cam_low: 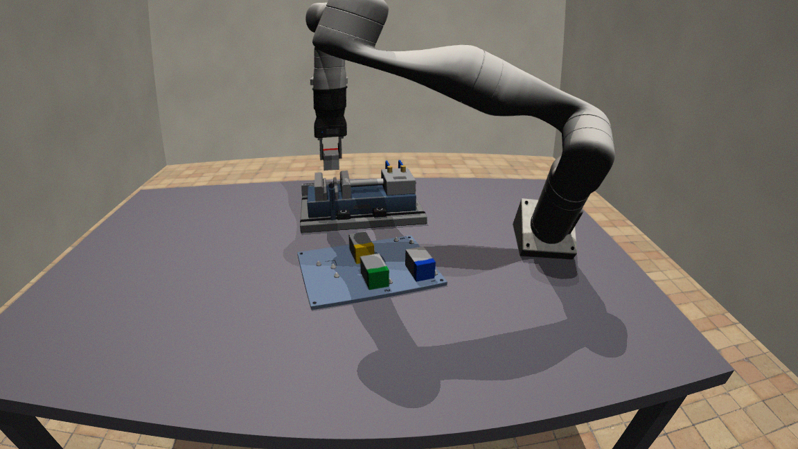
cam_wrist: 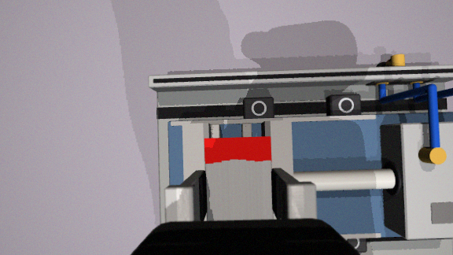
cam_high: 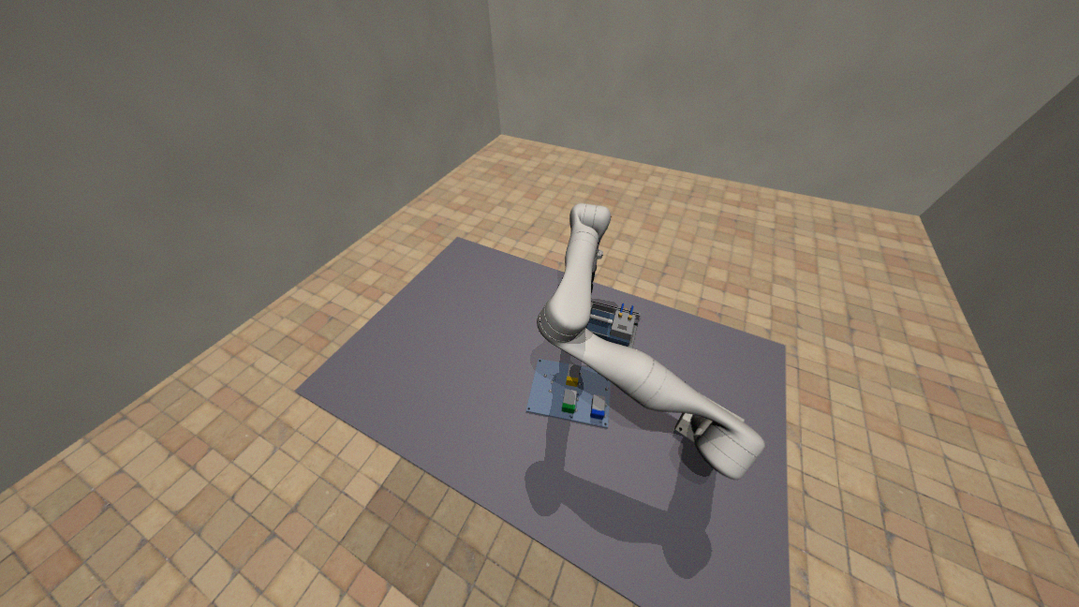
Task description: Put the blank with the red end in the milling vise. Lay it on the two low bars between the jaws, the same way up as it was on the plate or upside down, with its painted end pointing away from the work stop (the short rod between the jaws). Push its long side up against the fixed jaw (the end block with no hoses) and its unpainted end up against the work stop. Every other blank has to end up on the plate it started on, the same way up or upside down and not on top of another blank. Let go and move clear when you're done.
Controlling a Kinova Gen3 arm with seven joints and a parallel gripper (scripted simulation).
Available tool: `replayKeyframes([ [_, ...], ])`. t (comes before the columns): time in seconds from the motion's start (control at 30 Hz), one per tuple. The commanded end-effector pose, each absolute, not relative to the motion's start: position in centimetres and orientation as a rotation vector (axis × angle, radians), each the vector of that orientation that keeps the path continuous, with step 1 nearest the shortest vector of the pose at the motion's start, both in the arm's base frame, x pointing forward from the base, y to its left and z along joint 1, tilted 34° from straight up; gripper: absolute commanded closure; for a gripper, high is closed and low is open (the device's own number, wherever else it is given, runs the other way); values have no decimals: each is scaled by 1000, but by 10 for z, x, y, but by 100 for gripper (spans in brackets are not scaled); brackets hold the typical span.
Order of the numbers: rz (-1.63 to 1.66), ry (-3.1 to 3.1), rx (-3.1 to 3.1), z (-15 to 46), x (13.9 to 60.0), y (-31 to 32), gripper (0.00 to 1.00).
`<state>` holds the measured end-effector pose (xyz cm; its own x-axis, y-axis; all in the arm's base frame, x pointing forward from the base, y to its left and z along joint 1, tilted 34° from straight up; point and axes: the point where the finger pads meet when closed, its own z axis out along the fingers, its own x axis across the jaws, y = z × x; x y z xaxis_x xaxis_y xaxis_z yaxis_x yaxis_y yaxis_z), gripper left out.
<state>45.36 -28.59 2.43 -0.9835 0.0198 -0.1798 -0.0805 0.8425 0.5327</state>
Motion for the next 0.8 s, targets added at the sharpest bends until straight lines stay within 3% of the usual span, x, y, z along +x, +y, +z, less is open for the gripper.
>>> replayKeyframes([
  [0.0,830,2841,-47,26,454,-286,100],
  [0.77,828,2839,-46,3,458,-271,100],
])
